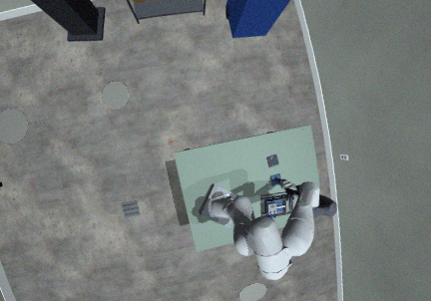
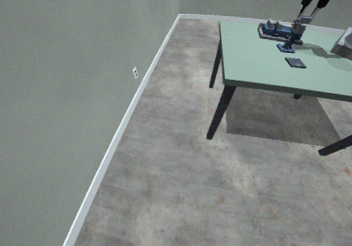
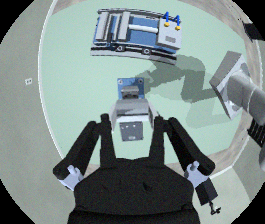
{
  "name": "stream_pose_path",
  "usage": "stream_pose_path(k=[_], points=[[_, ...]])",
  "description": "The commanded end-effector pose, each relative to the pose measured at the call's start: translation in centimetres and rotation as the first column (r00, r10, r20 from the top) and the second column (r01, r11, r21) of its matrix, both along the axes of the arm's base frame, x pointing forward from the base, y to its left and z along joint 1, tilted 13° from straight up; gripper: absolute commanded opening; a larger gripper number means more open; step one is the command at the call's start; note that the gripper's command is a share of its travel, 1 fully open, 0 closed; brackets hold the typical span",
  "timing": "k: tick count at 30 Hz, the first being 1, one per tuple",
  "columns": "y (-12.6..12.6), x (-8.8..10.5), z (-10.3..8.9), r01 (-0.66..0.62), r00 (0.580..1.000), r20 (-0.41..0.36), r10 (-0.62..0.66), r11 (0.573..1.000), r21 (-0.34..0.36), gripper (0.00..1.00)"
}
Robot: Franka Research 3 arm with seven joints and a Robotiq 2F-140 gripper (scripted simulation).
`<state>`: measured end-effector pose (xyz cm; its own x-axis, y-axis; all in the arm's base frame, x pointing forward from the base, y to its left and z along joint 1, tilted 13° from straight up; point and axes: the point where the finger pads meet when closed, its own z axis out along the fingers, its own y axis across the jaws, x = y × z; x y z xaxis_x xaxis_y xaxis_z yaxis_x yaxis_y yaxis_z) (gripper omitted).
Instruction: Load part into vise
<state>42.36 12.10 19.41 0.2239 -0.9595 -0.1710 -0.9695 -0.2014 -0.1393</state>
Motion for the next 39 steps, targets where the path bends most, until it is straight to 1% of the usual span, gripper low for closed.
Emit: stream_pose_path(k=[1,19,33,39], points=[[0.0,0.1,0.1,0.007,1.000,0.005,-0.007,1.000,0.000,0.00],[-0.1,0.1,0.4,0.007,1.000,0.005,-0.007,1.000,0.000,0.00],[-0.4,0.0,1.7,0.007,1.000,0.005,-0.007,1.000,0.000,0.00],[-0.5,-0.1,2.6,0.007,1.000,0.005,-0.007,1.000,0.000,0.00]])
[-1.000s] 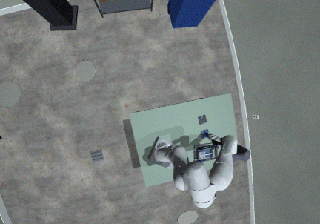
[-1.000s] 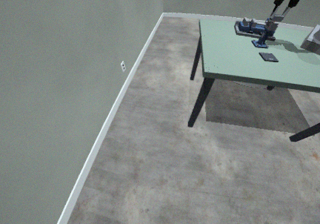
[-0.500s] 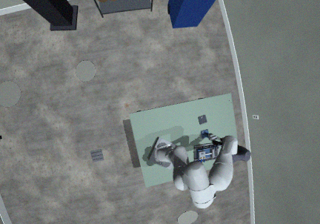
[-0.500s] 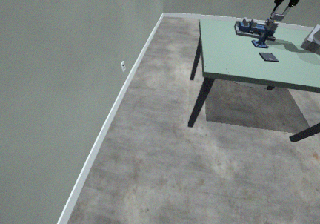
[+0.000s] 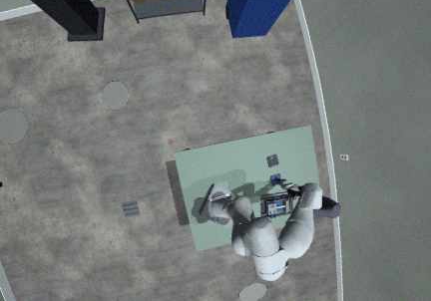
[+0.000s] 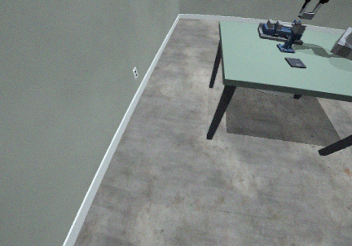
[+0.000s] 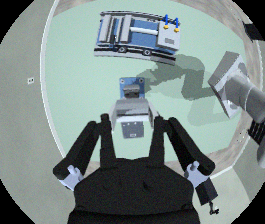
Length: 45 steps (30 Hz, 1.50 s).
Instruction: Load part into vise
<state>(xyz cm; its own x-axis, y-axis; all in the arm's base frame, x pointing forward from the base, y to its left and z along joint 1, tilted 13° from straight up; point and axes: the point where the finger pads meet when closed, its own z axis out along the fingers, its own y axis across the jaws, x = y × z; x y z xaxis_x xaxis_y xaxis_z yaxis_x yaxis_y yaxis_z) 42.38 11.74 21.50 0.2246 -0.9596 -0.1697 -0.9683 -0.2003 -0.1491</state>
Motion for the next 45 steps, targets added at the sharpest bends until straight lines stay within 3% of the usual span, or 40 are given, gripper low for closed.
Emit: stream_pose_path(k=[1,21,45], points=[[-0.2,-0.2,0.7,0.006,1.000,-0.005,-0.006,1.000,-0.001,0.00],[-0.6,-0.4,2.8,0.006,1.000,-0.005,-0.006,1.000,-0.001,0.00],[-0.7,-0.4,3.2,-0.001,1.000,-0.003,0.001,1.000,0.001,0.00]])
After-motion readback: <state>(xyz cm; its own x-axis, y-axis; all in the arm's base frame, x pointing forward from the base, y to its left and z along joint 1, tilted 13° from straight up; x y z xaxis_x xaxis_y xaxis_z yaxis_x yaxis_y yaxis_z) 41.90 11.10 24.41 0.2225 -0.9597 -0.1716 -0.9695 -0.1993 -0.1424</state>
